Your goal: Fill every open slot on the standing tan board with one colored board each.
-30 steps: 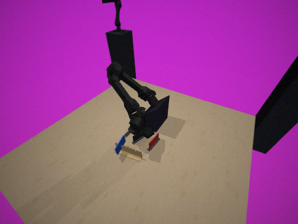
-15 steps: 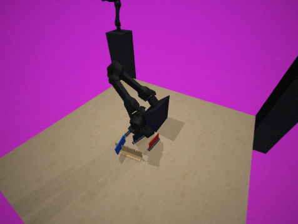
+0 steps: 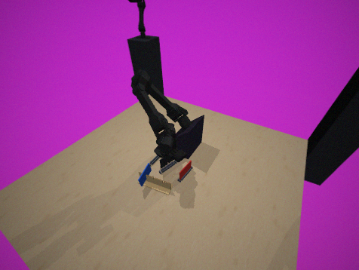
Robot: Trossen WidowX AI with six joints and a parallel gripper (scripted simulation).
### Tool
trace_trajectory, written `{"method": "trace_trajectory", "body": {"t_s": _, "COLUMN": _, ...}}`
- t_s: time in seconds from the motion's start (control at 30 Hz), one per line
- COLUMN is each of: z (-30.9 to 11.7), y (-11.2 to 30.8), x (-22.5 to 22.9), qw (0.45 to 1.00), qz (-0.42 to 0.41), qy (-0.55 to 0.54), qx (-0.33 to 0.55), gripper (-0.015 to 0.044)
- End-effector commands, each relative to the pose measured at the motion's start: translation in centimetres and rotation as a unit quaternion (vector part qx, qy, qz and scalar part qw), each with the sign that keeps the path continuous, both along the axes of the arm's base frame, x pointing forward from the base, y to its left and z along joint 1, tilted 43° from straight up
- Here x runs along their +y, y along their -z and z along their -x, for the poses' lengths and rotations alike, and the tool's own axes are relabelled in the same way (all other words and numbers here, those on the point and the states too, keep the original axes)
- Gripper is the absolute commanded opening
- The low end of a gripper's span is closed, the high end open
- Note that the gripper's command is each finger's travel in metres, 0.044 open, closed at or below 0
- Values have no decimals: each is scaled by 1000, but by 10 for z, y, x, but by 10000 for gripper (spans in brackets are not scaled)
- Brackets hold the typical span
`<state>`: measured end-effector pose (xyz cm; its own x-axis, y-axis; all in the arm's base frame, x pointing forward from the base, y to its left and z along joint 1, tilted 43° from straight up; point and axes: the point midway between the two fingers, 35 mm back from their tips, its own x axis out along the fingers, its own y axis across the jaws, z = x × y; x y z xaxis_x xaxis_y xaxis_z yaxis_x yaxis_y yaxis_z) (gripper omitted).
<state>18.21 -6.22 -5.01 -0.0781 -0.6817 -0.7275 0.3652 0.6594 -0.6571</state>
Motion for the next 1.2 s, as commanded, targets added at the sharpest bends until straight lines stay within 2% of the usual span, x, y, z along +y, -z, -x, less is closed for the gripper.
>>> {"method": "trace_trajectory", "body": {"t_s": 0.0, "z": -4, "y": -7, "x": 7, "qw": 1000, "qz": -2, "qy": 2, "qx": -6, "gripper": 0}}
{"method": "trace_trajectory", "body": {"t_s": 0.93, "z": -10, "y": -51, "x": 50, "qw": 1000, "qz": -4, "qy": 1, "qx": -6, "gripper": 0}}
{"method": "trace_trajectory", "body": {"t_s": 1.17, "z": -26, "y": -53, "x": 50, "qw": 1000, "qz": -7, "qy": -22, "qx": 15, "gripper": 0}}
